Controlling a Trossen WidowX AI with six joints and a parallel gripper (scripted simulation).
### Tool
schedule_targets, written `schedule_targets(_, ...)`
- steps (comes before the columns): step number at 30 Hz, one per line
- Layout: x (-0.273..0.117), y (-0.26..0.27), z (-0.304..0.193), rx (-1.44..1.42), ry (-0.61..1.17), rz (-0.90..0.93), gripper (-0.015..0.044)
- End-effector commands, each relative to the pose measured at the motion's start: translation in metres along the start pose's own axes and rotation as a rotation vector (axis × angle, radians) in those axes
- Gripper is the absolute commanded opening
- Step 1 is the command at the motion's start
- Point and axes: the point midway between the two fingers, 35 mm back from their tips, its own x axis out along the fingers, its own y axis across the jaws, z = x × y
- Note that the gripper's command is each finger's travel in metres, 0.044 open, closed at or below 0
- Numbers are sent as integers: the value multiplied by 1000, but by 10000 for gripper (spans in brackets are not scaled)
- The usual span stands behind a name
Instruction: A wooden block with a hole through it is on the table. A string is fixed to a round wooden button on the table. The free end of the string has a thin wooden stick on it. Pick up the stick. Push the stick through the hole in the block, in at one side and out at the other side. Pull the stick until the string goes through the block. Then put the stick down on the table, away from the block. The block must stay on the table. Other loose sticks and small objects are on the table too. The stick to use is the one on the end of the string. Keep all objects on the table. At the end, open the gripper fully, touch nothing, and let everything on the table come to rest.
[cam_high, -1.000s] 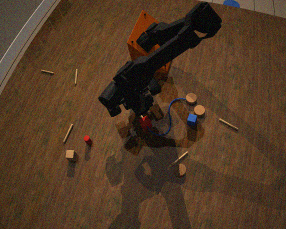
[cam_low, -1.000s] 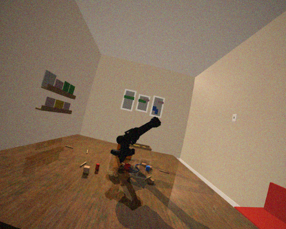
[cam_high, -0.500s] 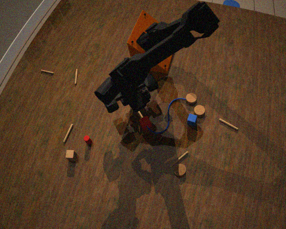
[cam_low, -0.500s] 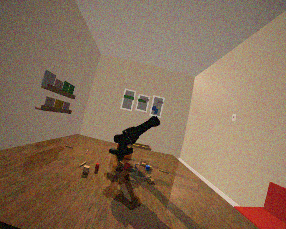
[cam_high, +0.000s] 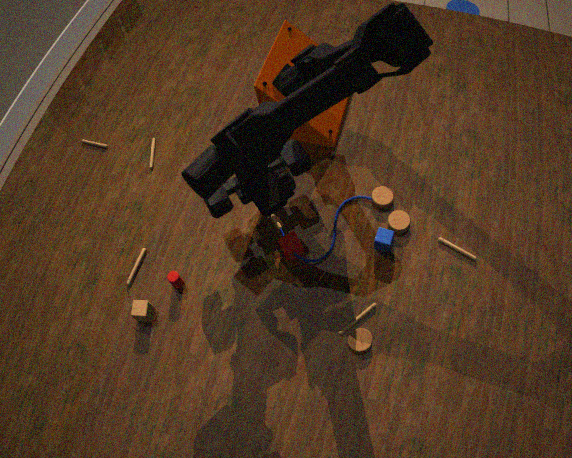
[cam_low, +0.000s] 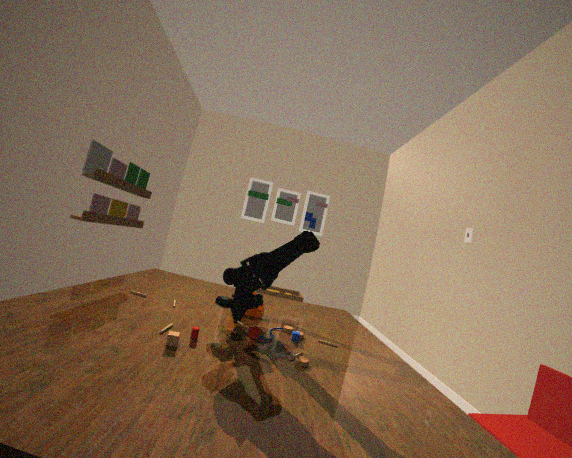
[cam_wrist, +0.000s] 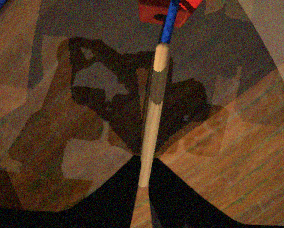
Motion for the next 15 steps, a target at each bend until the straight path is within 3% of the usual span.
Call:
schedule_targets(1, 0, -2, -6, 0, 2, -1, 0)
schedule_targets(15, 7, -3, -22, -2, 2, -16, 0)
